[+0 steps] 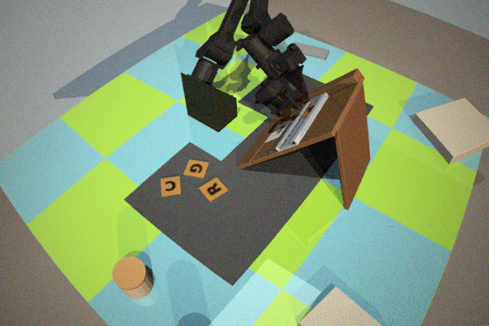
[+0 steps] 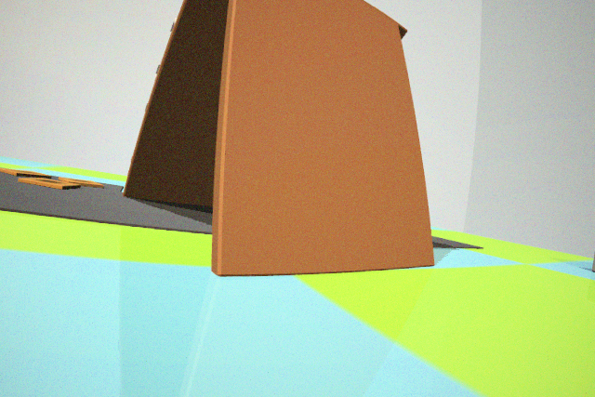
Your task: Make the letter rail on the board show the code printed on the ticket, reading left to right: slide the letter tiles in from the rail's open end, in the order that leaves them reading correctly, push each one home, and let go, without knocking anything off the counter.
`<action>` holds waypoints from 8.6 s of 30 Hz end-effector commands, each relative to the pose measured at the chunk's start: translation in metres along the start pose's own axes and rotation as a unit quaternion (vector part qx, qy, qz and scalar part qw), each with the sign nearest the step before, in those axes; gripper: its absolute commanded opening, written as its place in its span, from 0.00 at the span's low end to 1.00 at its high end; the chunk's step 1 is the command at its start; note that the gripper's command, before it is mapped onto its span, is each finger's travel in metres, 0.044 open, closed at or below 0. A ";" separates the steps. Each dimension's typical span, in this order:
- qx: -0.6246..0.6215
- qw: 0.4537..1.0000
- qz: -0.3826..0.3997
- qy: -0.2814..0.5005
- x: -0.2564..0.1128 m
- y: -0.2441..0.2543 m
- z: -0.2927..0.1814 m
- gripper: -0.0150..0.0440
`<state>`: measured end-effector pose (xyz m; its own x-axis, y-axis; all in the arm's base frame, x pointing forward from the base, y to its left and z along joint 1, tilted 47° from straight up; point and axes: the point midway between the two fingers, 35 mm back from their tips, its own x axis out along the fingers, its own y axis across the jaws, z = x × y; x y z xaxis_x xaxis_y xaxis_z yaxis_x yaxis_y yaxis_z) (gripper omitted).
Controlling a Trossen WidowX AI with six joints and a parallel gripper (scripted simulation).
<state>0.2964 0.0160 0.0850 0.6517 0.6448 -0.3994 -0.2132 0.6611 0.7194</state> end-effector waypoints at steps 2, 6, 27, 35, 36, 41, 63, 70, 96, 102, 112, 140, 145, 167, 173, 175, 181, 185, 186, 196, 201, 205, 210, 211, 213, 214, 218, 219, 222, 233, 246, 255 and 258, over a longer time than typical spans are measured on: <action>-0.003 1.000 0.002 -0.001 -0.004 0.001 0.001 0.75; -0.003 1.000 0.002 -0.001 -0.006 0.001 0.000 0.75; -0.003 1.000 0.002 -0.001 -0.014 0.004 0.003 0.75; 0.000 1.000 0.000 0.000 -0.013 0.002 0.001 0.49; 0.000 1.000 0.000 0.000 -0.013 0.002 0.001 0.44; 0.000 1.000 0.000 0.000 -0.013 0.002 0.001 0.25; -0.002 0.968 -0.027 0.249 0.008 -0.030 0.023 0.25; -0.006 0.941 0.000 0.340 0.007 -0.030 0.025 0.25; -0.006 0.941 0.001 0.339 0.014 -0.030 0.024 0.25; -0.006 0.941 0.001 0.339 0.017 -0.030 0.025 0.25; -0.006 0.941 0.001 0.339 0.022 -0.030 0.025 0.25; -0.007 0.941 0.001 0.339 0.036 -0.029 0.026 0.25; -0.007 0.941 0.001 0.339 0.038 -0.029 0.026 0.25; -0.007 0.941 0.001 0.339 0.036 -0.023 0.024 0.25; -0.006 0.941 0.001 0.339 0.036 -0.021 0.024 0.25; -0.006 0.941 0.001 0.339 0.036 -0.020 0.023 0.25; -0.006 0.941 0.001 0.339 0.037 -0.018 0.023 0.25; -0.006 0.941 0.001 0.339 0.037 -0.017 0.023 0.25; -0.006 0.941 0.001 0.339 0.037 -0.016 0.023 0.25; -0.006 0.941 0.001 0.339 0.037 -0.013 0.023 0.25; -0.006 0.941 0.001 0.339 0.036 -0.014 0.024 0.25; -0.006 0.941 0.001 0.339 0.028 -0.016 0.025 0.25; -0.006 0.941 0.001 0.339 0.021 -0.016 0.025 0.25; -0.006 0.941 0.001 0.339 0.019 -0.016 0.025 0.25; -0.006 0.941 0.001 0.339 0.016 -0.017 0.025 0.25; -0.006 0.941 0.001 0.340 0.014 -0.017 0.025 0.25; -0.006 0.941 0.001 0.340 0.007 -0.017 0.025 0.25; -0.006 0.941 0.001 0.340 0.006 -0.017 0.025 0.25; -0.006 0.941 0.001 0.340 0.006 -0.017 0.024 0.25; -0.276 0.933 0.092 0.213 -0.058 -0.029 0.028 0.70; -0.652 0.757 0.040 0.018 -0.137 -0.031 0.016 1.00; -0.745 0.667 -0.003 -0.011 -0.153 -0.030 0.012 1.00; -0.745 0.667 -0.003 -0.011 -0.153 -0.030 0.012 1.00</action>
<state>0.2342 -0.1025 0.1255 0.5526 0.7041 -0.4460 -0.8296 0.4130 -0.3758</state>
